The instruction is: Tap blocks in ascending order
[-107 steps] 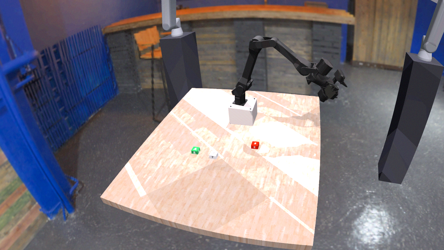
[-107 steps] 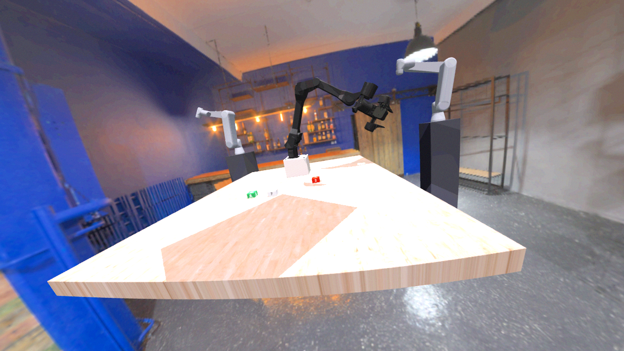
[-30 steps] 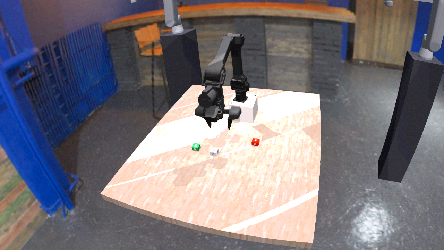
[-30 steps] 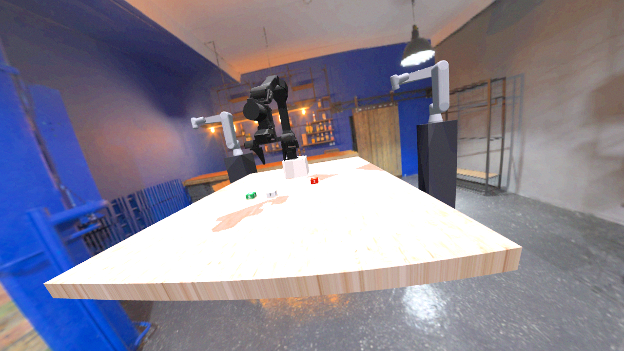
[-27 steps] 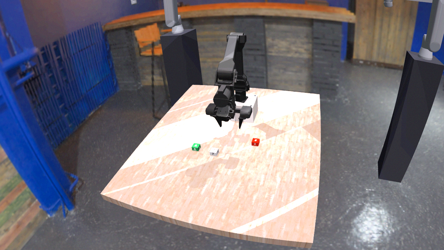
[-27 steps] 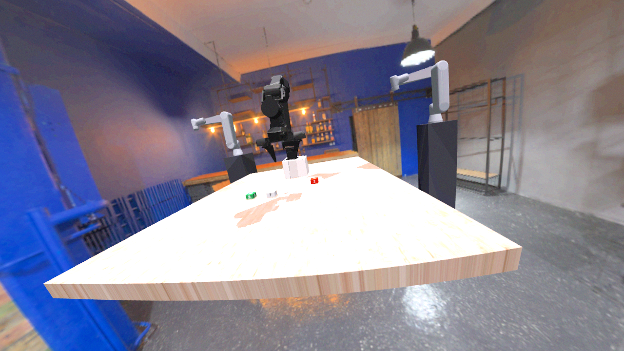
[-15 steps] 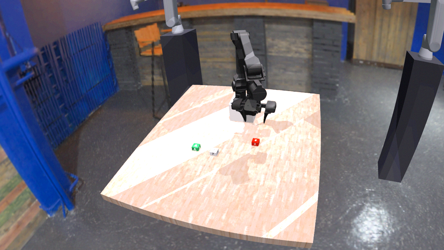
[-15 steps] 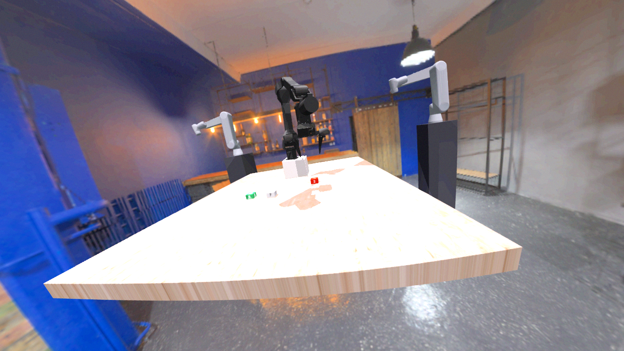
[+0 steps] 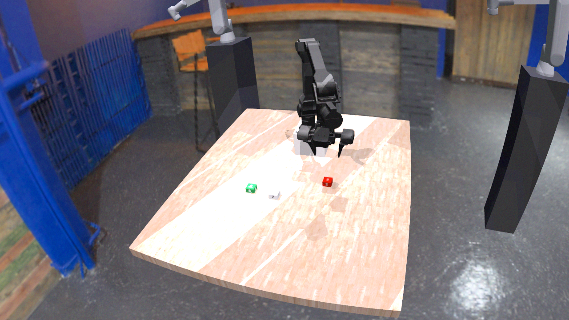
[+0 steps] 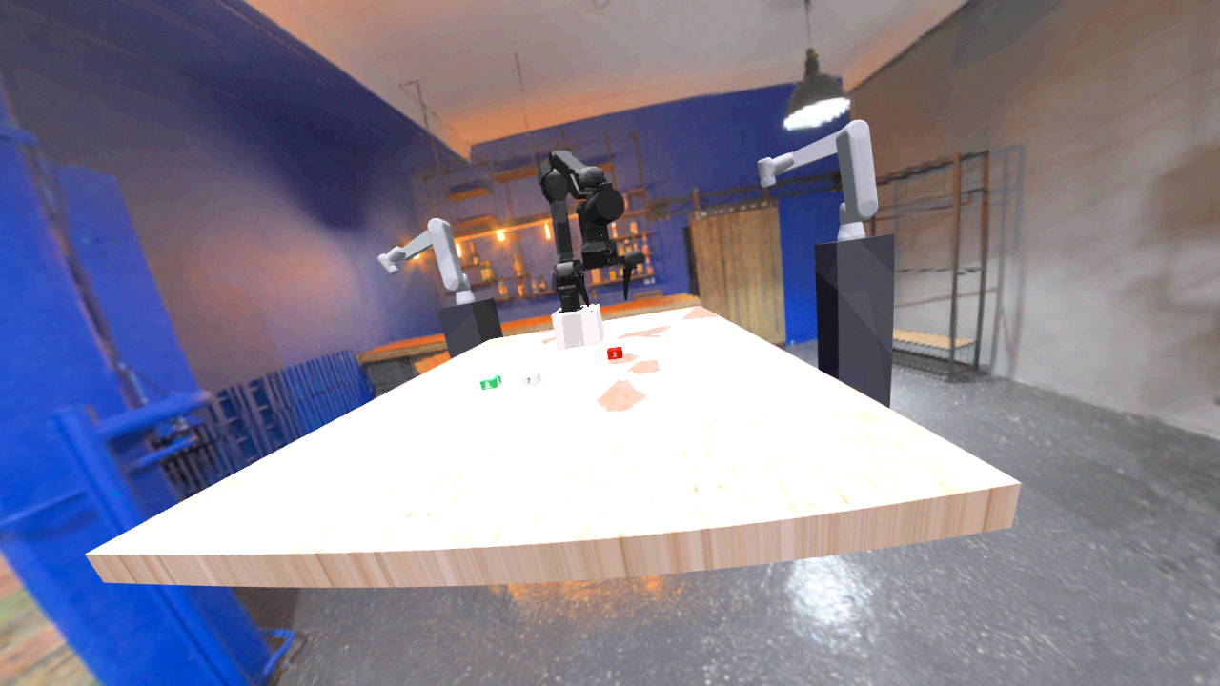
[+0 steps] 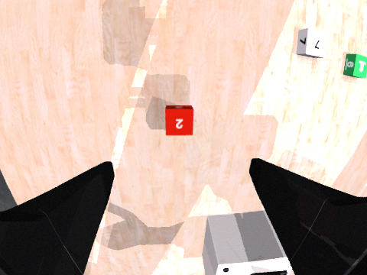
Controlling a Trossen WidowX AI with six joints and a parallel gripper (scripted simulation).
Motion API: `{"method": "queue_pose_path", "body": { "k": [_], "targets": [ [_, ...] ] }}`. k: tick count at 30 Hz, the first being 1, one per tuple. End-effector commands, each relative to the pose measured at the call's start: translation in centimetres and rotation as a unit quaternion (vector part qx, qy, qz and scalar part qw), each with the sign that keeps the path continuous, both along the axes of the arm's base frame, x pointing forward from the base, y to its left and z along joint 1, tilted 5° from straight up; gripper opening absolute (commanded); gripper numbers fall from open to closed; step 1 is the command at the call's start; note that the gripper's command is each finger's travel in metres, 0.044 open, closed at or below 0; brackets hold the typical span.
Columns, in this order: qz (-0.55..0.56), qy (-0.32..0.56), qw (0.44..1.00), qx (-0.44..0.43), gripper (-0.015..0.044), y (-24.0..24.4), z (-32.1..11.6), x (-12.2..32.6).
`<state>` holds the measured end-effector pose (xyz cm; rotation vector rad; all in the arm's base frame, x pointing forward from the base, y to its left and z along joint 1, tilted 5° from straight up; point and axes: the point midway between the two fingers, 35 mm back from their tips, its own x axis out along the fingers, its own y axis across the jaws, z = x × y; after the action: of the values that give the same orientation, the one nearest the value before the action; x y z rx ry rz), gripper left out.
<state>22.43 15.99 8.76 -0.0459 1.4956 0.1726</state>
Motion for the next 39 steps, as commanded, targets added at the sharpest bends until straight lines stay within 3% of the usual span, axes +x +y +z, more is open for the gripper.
{"method": "queue_pose_path", "body": {
  "k": [1, 5, 17, 39],
  "targets": [
    [-0.002, -0.002, 1.0, -0.001, 0.04, -0.3, 0.0, 0.4],
    [-0.004, -0.002, 1.0, -0.005, 0.04, -2.6, -0.1, 3.0],
    [-0.002, -0.005, 1.0, -0.008, 0.04, -15.4, -0.3, 11.1],
    [-0.002, -0.005, 1.0, -0.008, 0.04, -14.8, -0.3, 11.0]
  ]
}}
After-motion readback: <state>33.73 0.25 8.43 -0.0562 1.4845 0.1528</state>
